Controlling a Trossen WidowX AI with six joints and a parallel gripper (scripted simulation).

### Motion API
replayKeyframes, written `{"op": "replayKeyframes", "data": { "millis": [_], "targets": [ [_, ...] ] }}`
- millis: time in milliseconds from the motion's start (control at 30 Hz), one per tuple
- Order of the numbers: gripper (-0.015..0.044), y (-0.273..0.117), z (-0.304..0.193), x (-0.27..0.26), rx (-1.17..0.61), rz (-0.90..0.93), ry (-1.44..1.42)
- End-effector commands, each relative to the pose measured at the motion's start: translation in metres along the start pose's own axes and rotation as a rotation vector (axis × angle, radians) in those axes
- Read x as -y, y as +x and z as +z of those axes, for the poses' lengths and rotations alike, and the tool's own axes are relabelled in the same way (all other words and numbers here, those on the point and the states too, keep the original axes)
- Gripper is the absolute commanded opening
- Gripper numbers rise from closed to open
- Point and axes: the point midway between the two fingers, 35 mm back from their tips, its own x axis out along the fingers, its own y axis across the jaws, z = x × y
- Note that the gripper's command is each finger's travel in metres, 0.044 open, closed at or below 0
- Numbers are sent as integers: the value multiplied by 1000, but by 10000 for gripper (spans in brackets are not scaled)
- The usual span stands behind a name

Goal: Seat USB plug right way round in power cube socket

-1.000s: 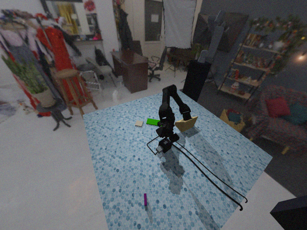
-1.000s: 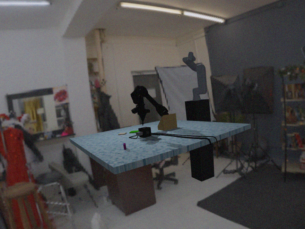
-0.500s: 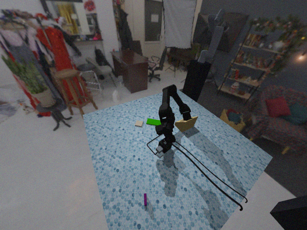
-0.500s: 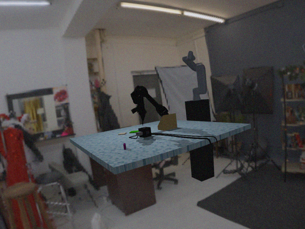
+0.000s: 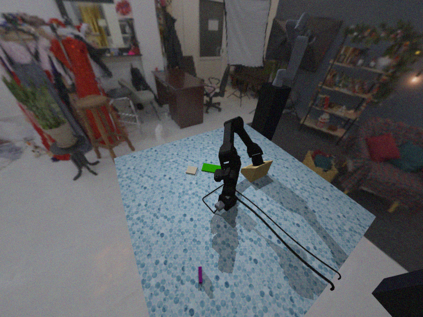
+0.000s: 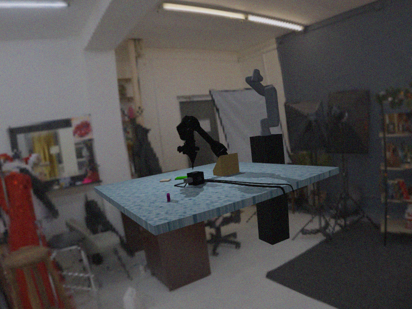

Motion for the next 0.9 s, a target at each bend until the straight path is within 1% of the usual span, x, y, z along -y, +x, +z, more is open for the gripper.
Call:
{"op": "replayKeyframes", "data": {
  "millis": [0, 667, 867],
  "targets": [
    [0, 0, 0, 0, 0, -1, 98],
    [0, 0, 0, 0, 0, -1, 617],
    [0, 0, 0, 0, 0, -1, 635]
  ]
}}
